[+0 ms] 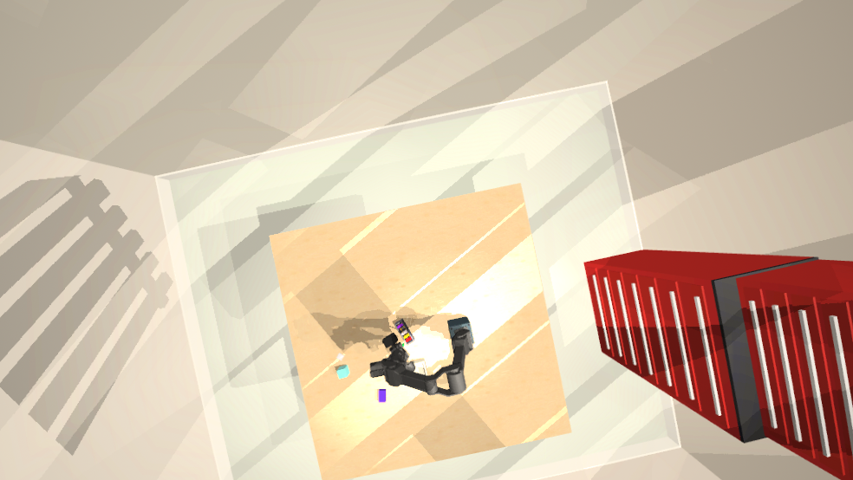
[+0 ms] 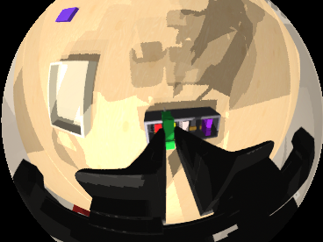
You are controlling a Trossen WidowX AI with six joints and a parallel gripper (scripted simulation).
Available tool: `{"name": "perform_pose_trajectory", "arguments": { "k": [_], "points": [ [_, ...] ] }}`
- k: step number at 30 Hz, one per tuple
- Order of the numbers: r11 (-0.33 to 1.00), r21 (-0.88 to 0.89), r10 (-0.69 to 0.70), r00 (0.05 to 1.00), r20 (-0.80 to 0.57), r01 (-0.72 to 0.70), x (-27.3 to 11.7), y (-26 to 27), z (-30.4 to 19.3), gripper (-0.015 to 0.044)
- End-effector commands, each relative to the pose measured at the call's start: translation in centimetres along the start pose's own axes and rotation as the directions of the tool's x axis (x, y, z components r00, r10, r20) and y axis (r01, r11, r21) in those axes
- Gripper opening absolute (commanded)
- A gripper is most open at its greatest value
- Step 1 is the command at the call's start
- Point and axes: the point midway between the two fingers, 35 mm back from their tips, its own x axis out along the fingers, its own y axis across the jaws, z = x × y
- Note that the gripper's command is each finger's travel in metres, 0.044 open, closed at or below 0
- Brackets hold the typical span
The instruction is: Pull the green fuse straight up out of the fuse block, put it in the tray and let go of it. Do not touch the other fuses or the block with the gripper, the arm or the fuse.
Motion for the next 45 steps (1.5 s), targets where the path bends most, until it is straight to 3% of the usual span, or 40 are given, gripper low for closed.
{"name": "perform_pose_trajectory", "arguments": {
  "k": [1,28,45],
  "points": [
    [1.0,0.002,-0.001,1.0,0.001,0.001,-0.1,2.1,1.3,0.0],
    [1.0,0.002,0.015,1.0,0.003,-0.015,-0.2,16.7,4.0,0.0],
    [1.0,0.002,0.015,1.0,0.003,-0.015,1.5,17.1,4.0,0.0]
  ]
}}
